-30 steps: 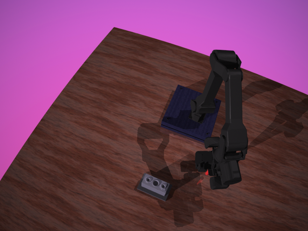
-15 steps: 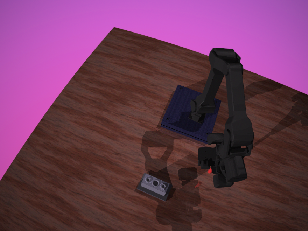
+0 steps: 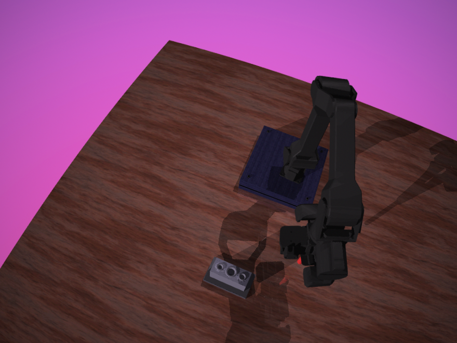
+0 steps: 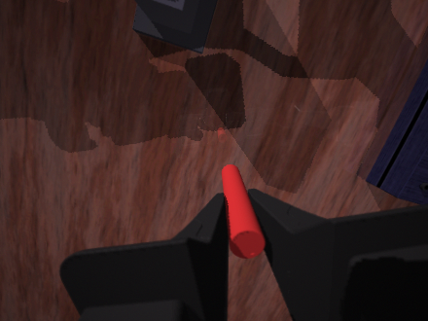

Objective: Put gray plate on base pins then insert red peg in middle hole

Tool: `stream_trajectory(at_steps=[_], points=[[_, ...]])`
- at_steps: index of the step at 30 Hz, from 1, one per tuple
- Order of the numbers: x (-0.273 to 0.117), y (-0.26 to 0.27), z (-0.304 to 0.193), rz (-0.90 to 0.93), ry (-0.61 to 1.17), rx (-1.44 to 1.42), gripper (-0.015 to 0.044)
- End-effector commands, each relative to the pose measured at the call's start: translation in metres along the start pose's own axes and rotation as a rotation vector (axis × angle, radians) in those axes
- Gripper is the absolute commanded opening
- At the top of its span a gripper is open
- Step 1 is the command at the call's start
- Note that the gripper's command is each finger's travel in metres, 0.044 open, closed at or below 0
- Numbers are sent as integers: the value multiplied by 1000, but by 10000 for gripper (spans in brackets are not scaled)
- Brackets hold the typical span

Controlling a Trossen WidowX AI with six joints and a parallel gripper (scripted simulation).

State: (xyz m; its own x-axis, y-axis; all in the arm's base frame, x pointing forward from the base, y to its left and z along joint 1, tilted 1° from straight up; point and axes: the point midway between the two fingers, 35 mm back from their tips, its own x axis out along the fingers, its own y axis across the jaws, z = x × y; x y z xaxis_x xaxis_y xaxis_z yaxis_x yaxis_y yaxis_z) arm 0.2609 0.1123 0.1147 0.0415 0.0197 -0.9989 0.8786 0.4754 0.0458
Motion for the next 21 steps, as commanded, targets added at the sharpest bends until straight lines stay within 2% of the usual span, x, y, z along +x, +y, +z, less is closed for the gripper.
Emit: stream_trajectory(at_steps=[1, 21], points=[[2, 3, 9, -10, 2, 0, 0], [1, 16, 61, -14, 7, 15, 0]])
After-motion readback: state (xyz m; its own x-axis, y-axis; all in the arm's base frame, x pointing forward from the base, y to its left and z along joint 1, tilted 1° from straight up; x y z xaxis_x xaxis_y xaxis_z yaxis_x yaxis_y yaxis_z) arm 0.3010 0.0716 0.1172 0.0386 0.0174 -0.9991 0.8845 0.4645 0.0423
